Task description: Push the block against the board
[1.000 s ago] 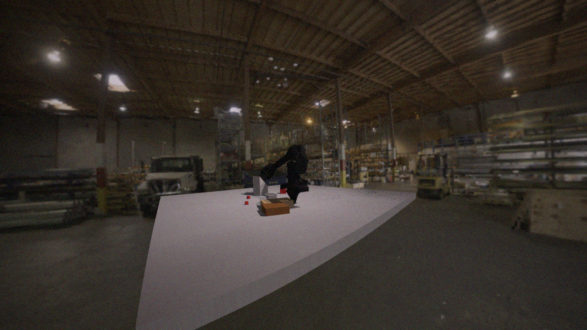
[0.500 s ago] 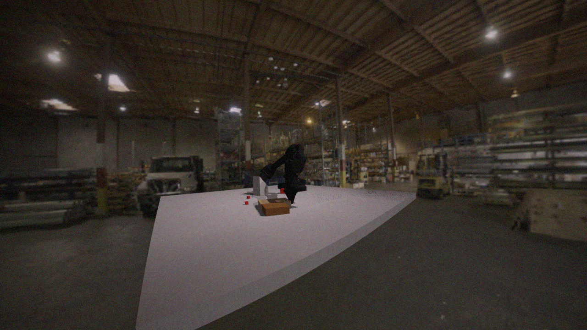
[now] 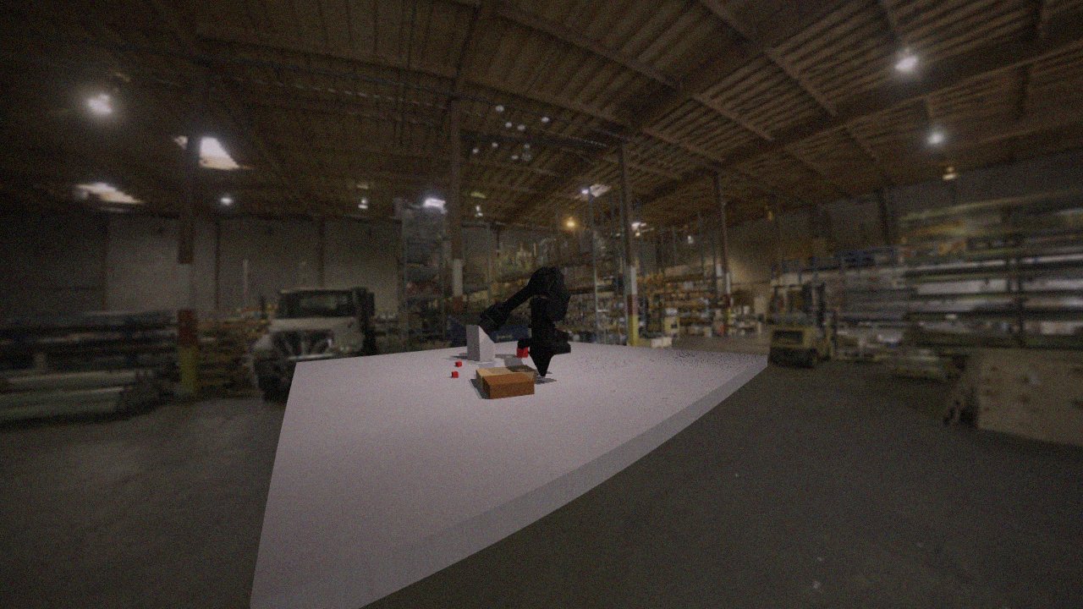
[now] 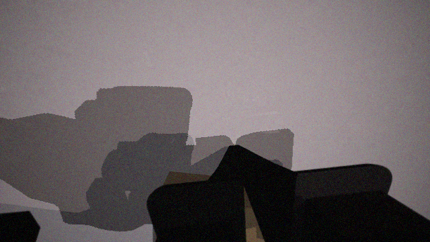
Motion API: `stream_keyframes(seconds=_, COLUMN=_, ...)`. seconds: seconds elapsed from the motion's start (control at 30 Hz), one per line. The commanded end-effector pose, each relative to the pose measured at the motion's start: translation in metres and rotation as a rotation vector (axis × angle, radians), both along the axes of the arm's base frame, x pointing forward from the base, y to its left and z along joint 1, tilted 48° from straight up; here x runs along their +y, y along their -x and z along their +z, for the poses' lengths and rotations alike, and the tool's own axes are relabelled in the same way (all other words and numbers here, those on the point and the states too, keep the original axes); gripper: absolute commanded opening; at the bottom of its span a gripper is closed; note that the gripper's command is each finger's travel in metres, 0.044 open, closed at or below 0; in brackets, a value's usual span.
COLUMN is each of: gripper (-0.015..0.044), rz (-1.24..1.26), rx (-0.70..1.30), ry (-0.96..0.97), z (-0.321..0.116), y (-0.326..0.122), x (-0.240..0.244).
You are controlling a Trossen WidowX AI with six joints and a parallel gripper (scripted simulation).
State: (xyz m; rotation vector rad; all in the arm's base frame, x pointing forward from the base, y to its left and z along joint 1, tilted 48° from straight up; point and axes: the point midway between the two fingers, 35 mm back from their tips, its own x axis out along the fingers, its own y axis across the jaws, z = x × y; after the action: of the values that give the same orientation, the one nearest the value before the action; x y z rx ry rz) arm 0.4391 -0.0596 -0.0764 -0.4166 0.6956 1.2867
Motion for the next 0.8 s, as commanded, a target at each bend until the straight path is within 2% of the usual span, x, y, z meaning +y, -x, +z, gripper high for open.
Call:
stream_keyframes(seconds=0.0, gripper=0.0, rz=-0.005, rx=0.0, ry=-0.002, z=0.005, y=-0.002, x=0.003)
stream_keyframes(seconds=0.5, gripper=0.0, rz=-0.005, rx=-0.001, ry=-0.004, z=0.023, y=-0.007, x=0.019)
stream_keyframes(seconds=0.67, gripper=0.0, rz=-0.005, rx=0.0, ry=-0.001, z=0.054, y=0.0, x=-0.022)
stream_keyframes(seconds=0.77, gripper=0.0, rz=-0.005, rx=0.0, ry=-0.002, z=0.057, y=0.001, x=-0.024)
